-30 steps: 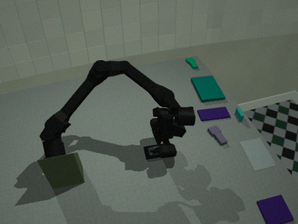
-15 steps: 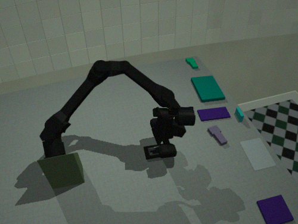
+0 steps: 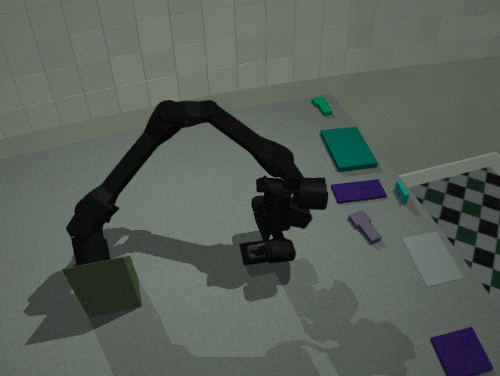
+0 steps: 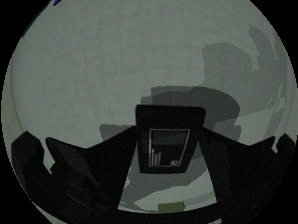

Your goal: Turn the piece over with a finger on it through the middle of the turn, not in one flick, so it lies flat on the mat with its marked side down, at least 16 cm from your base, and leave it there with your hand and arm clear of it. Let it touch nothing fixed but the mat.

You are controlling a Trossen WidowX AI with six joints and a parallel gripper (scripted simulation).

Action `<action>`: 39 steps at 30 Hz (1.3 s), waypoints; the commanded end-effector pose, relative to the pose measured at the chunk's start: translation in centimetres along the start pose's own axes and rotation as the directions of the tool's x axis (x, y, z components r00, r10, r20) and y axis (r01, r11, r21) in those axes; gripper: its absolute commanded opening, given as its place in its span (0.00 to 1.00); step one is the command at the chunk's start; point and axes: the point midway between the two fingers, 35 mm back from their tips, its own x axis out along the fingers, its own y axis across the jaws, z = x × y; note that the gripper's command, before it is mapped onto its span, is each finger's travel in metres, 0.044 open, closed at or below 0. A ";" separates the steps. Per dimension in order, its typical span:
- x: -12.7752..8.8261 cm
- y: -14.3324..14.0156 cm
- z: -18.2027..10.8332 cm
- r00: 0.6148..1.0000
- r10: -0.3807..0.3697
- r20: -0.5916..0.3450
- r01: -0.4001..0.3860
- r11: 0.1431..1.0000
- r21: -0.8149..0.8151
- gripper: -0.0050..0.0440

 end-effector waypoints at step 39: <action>-9.7 0.3 1.0 0.987 0.012 0.159 0.007 0.993 -0.115 0.10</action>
